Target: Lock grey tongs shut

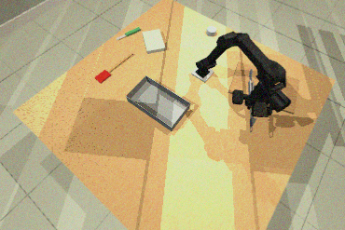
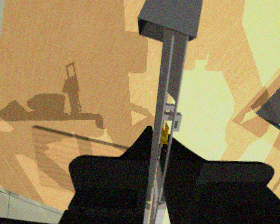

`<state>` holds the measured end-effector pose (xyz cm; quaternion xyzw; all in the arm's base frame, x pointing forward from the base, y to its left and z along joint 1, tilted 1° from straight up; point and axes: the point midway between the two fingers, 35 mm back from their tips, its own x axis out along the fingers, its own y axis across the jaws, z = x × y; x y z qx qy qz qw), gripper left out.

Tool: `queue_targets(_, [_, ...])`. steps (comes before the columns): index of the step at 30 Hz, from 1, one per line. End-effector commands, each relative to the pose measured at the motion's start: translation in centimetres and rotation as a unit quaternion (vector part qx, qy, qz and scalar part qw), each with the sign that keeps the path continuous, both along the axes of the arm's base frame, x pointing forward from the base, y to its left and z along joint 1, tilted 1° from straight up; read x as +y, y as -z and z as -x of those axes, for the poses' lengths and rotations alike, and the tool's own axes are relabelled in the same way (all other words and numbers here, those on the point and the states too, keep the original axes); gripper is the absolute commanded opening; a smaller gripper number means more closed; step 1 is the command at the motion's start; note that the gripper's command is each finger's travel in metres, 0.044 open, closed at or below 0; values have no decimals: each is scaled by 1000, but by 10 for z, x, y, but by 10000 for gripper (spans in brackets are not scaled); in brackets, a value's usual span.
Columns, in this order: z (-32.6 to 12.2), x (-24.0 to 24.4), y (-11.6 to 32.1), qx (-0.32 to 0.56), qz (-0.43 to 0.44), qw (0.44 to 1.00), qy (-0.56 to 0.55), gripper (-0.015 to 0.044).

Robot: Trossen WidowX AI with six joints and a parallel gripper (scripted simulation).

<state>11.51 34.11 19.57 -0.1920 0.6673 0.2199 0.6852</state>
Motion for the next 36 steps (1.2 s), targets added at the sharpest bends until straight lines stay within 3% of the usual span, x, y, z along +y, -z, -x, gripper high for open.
queue_targets(1, [11, 4, 0, -2, -1, 997, -79, -150])
queue_targets(18, [61, 15, 0, -18, 2, 902, -432, -150])
queue_targets(36, [116, 19, 1, -30, 3, 670, -742, -150])
